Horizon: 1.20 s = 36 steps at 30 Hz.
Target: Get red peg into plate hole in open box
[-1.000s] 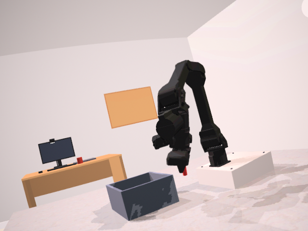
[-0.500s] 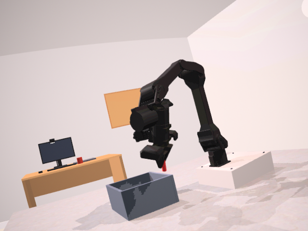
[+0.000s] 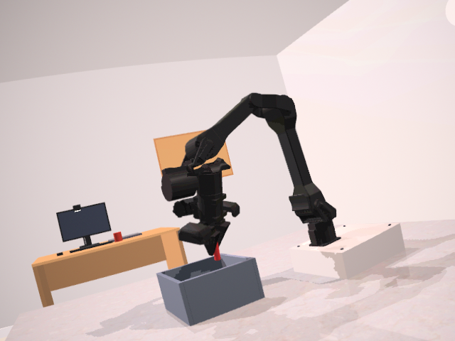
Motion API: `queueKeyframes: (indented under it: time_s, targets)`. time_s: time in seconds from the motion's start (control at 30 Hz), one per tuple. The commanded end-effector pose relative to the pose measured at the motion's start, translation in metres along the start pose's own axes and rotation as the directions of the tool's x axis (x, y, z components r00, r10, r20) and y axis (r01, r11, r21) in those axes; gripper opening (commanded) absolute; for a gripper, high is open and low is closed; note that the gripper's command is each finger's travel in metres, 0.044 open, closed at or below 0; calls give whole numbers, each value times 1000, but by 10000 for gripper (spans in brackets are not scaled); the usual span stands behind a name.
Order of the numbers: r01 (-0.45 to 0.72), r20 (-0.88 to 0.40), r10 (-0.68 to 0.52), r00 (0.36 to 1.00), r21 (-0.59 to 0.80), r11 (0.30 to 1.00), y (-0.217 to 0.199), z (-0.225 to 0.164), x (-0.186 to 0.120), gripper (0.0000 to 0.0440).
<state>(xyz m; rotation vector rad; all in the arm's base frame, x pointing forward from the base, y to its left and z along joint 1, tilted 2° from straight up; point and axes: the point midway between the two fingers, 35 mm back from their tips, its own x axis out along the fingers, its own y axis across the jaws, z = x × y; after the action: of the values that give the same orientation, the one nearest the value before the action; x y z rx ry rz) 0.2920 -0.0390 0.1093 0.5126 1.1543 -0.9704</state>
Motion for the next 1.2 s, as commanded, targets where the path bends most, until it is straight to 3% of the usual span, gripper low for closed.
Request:
queueKeyframes:
  time_s: [0.0, 0.47, 0.53, 0.73, 0.83, 1.17]
  targets:
    - [-9, -9, 9, 1000, -6, 1000, 2, 10, 7, 0]
    - [-57, -73, 51, 996, -87, 995, 7, 35, 51, 0]
    - [-63, -89, 54, 995, -107, 992, 8, 34, 58, 16]
    - [-78, -136, 59, 989, -134, 988, 10, 33, 75, 147]
    - [-91, -136, 68, 988, -165, 982, 11, 40, 75, 151]
    - [-168, -187, 136, 973, -171, 971, 36, 62, 64, 412]
